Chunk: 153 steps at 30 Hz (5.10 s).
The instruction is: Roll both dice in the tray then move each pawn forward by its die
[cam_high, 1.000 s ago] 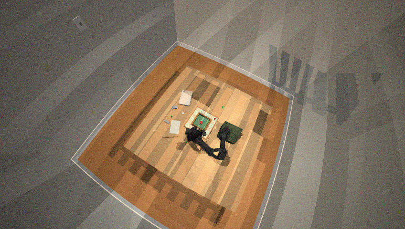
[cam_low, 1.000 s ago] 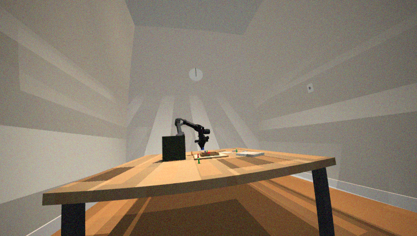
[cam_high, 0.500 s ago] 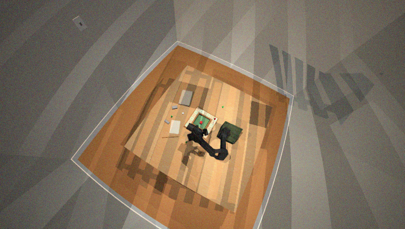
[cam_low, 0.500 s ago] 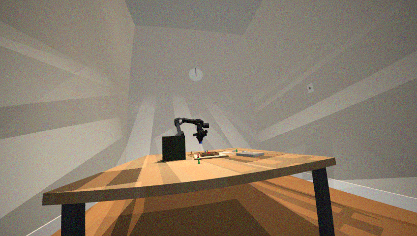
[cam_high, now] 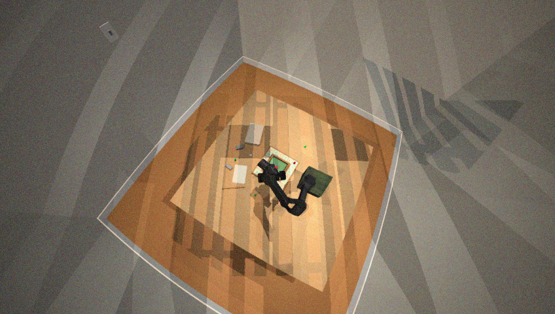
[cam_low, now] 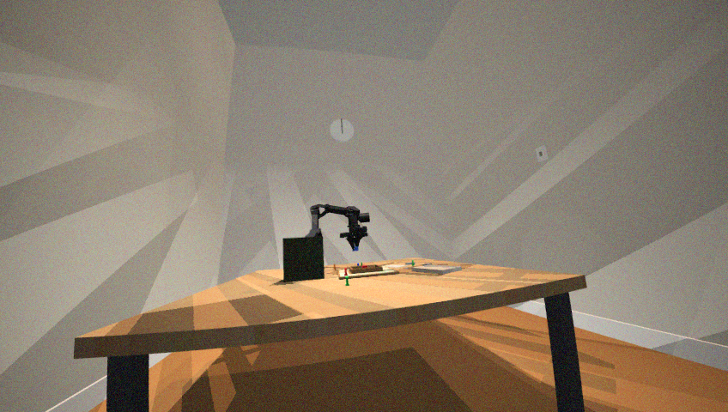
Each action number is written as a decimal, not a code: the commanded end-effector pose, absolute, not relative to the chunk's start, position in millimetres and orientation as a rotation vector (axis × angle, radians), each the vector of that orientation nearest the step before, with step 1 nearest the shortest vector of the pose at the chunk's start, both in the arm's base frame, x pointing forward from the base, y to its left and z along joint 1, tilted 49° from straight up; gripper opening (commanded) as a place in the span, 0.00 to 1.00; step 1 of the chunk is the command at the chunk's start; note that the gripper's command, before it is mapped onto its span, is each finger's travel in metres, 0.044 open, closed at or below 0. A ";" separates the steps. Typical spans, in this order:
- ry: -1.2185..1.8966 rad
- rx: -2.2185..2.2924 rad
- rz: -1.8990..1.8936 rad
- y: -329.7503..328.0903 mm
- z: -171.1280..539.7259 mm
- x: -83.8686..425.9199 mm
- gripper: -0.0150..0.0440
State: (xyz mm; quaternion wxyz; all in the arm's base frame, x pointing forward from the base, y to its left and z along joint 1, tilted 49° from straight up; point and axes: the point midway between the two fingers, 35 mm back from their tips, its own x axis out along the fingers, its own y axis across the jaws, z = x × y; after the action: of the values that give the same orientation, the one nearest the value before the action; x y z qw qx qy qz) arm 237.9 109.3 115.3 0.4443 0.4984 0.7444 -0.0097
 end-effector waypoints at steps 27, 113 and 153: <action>1.917 1.633 -0.635 21.1 -34.3 238.2 0.25; 1.916 1.642 -0.644 16.1 -29.2 306.8 1.00; 1.524 0.514 0.801 -32.3 -99.6 164.3 0.59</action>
State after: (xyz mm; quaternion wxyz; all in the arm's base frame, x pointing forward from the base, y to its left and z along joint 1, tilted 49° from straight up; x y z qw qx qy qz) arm 176.1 -35.1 -96.5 0.6162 0.2507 0.6783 0.3120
